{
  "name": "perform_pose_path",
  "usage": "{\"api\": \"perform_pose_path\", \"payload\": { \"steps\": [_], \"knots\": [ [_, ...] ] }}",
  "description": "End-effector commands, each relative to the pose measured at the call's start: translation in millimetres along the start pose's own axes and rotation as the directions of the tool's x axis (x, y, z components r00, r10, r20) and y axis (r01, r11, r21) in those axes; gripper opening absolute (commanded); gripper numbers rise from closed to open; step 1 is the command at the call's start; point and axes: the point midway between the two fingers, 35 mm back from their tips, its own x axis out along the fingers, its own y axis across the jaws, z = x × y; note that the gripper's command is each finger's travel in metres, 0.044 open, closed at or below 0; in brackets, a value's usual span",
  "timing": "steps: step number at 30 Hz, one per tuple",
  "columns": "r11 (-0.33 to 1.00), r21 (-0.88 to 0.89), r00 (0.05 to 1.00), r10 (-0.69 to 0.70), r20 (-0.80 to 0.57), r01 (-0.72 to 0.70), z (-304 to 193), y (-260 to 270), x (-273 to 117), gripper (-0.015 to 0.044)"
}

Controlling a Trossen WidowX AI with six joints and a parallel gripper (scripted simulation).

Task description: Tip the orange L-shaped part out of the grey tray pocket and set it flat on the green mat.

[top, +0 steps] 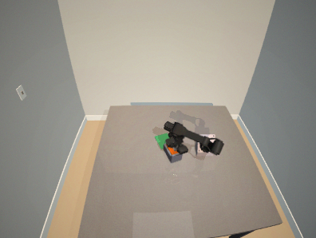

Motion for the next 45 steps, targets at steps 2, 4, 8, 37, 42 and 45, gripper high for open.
{"api": "perform_pose_path", "payload": {
  "steps": [2, 4, 8, 37, 42, 45],
  "knots": [
    [1.000, 0.003, 1.000, 0.014, -0.003, -0.014, -2.3, 4.3, 46.4, 0.0180],
    [1.000, 0.002, 1.000, 0.017, -0.003, -0.017, -3.2, 5.6, 55.8, 0.0180],
    [1.000, 0.002, 1.000, 0.017, -0.003, -0.017, -3.2, 5.6, 55.8, 0.0180],
    [1.000, 0.002, 1.000, 0.018, -0.002, -0.018, -3.3, 6.5, 91.9, 0.0180],
    [1.000, -0.003, 1.000, 0.023, 0.001, -0.023, -2.5, 8.1, 90.4, 0.0180],
    [1.000, -0.003, 1.000, 0.023, 0.001, -0.023, -2.5, 8.1, 90.4, 0.0180]
  ]
}}
